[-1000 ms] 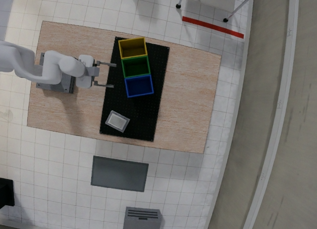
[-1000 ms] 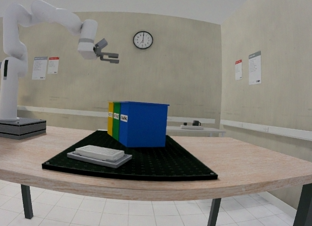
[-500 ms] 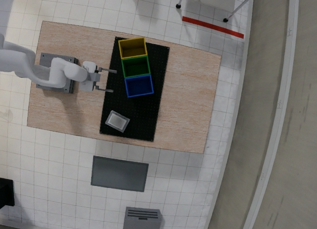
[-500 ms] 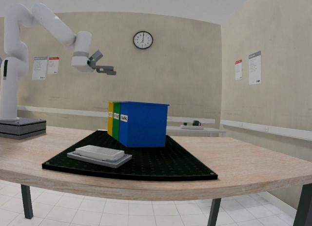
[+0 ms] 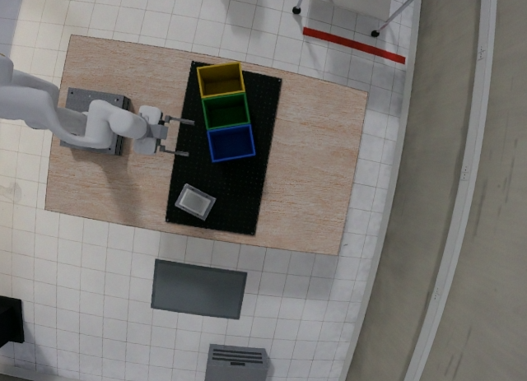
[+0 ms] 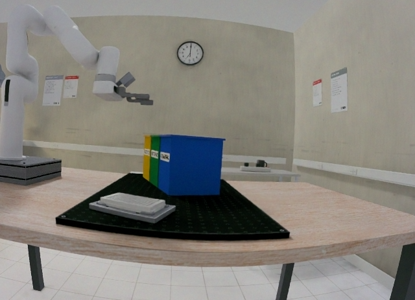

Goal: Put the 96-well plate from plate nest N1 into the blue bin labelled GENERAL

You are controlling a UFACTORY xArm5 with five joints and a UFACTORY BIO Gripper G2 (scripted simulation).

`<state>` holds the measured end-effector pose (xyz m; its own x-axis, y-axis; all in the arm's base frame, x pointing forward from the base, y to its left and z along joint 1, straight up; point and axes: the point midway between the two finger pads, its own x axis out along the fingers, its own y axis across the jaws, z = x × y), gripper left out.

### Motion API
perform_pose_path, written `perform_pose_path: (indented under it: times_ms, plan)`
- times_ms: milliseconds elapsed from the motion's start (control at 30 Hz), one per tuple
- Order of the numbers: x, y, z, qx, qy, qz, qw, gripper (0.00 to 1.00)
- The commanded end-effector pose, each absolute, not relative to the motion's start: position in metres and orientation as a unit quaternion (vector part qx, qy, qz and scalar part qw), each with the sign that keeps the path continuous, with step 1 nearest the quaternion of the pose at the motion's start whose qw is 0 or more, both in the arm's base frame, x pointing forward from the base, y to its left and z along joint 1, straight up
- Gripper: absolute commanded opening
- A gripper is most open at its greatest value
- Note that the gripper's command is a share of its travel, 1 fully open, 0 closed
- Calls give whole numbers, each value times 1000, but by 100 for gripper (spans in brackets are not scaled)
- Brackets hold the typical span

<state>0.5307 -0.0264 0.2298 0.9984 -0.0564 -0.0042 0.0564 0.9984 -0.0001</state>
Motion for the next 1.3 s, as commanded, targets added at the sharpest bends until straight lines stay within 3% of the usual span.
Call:
perform_pose_path:
  times_ms: [0,233,1267]
  plan:
    - [532,-40,228,-3,1,-75,997,37]
    - [533,-74,220,-3,0,-185,983,37]
    - [539,-206,191,-3,0,-185,983,37]
